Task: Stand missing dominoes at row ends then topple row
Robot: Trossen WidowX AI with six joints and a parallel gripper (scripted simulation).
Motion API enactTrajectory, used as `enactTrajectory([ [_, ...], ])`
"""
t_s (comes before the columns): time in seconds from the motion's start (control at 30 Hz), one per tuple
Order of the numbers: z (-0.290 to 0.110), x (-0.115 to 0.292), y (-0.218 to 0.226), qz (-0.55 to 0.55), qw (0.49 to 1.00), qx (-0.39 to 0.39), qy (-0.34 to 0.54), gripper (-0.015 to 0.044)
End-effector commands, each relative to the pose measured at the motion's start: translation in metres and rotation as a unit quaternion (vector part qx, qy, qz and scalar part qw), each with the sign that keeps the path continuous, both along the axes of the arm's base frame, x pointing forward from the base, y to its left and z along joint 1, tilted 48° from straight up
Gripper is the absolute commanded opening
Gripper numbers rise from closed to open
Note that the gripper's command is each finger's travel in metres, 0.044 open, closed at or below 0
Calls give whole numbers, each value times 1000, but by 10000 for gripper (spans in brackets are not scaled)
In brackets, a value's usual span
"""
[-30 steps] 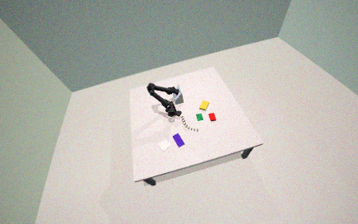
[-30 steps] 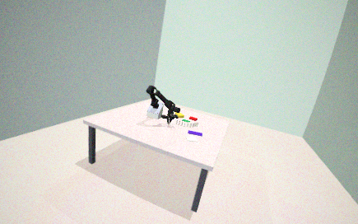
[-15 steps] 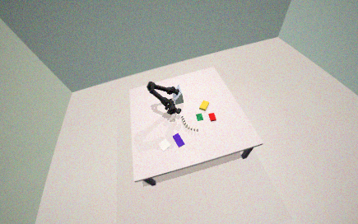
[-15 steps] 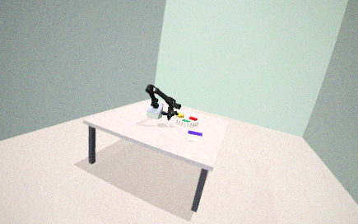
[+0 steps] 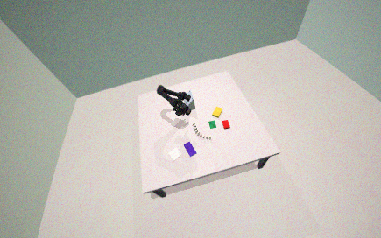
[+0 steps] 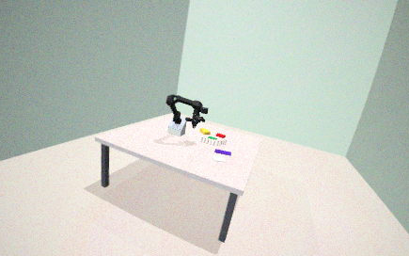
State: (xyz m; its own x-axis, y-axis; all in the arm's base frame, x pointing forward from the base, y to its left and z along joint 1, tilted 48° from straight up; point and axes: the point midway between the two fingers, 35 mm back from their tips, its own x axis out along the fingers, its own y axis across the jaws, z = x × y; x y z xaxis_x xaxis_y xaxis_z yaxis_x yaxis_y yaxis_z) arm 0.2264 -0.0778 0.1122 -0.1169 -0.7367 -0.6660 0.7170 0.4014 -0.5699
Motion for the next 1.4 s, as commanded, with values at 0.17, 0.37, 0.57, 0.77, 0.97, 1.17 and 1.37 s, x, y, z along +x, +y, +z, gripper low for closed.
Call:
enactTrajectory([
  [0.17, 20, 0, 9, 9, 1000, 3, 7, 30],
  [0.37, 56, -6, -23, 129, 982, 27, 136, 30],
  [0.57, 93, -22, -53, 241, 933, 41, 264, 30],
  [0.77, 97, -25, -56, 253, 926, 42, 278, 30],
  [0.97, 97, -25, -56, 253, 926, 42, 278, 30],
  [1.17, 91, -26, -57, 253, 928, 59, 268, 30],
  [1.37, 69, -30, -60, 257, 933, 117, 221, 30],
])
